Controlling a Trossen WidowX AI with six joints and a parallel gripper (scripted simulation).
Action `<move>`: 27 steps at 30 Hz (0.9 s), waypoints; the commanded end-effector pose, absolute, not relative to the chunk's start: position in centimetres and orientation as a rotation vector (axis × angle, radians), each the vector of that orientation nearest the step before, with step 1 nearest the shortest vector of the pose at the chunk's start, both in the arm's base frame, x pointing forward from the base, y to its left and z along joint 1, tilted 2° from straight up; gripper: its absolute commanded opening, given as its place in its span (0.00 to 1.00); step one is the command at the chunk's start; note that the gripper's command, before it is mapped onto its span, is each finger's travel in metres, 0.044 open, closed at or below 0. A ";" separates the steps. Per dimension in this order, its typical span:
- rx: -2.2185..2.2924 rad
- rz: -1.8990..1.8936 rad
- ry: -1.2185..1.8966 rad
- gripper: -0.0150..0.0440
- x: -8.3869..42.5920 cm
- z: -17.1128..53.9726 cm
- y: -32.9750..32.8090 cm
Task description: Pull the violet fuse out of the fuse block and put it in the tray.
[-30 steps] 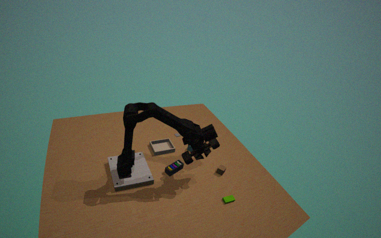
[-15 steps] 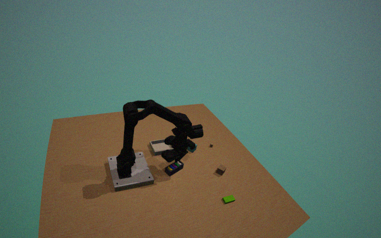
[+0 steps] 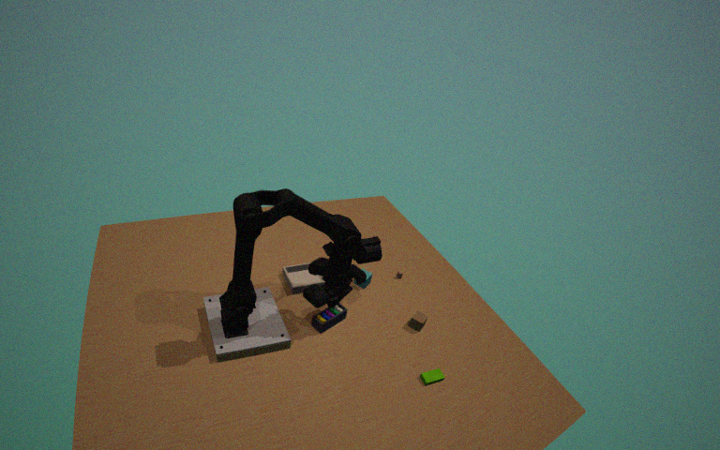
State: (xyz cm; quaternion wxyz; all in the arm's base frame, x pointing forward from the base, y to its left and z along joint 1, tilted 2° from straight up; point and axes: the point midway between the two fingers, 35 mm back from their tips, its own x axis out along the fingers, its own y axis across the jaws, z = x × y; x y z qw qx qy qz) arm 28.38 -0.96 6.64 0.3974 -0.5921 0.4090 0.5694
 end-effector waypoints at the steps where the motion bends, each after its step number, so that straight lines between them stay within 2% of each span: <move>1: -1.508 1.445 1.035 0.36 28.4 6.2 -1.0; 27: -1.507 1.445 1.035 0.36 28.3 4.2 -1.0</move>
